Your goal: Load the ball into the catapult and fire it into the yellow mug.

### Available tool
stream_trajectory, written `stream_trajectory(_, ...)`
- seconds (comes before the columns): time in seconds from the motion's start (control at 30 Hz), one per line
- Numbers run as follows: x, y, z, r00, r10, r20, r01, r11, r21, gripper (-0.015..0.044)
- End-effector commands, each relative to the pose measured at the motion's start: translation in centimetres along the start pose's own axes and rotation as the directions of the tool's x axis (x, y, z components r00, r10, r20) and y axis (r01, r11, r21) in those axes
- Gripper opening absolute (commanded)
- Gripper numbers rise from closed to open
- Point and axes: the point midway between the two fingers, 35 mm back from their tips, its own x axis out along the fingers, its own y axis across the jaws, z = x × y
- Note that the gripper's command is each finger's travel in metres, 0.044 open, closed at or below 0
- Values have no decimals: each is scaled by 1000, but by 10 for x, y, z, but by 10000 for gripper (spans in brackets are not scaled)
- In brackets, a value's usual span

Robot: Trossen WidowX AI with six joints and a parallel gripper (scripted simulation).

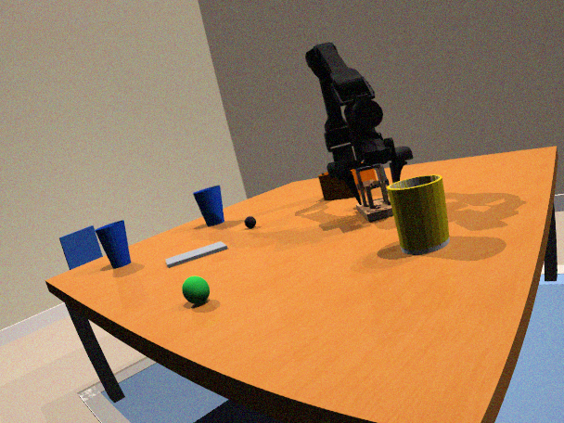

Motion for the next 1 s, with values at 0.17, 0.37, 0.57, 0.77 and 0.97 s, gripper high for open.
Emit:
stream_trajectory(0.17, -1, 0, 0, 1000, 0, 1, 0, 1000, 0, 204)
stream_trajectory(0.37, -1, 0, 0, 1000, 0, 1, 0, 1000, 0, 125)
stream_trajectory(0.57, -39, 0, 1, 1000, -1, 0, 1, 1000, 0, 6)
stream_trajectory(0.77, -49, 0, 2, 1000, -1, 0, 1, 1000, -2, 0)
stream_trajectory(0.97, -42, 0, 2, 1000, -1, 0, 1, 1000, -3, 0)
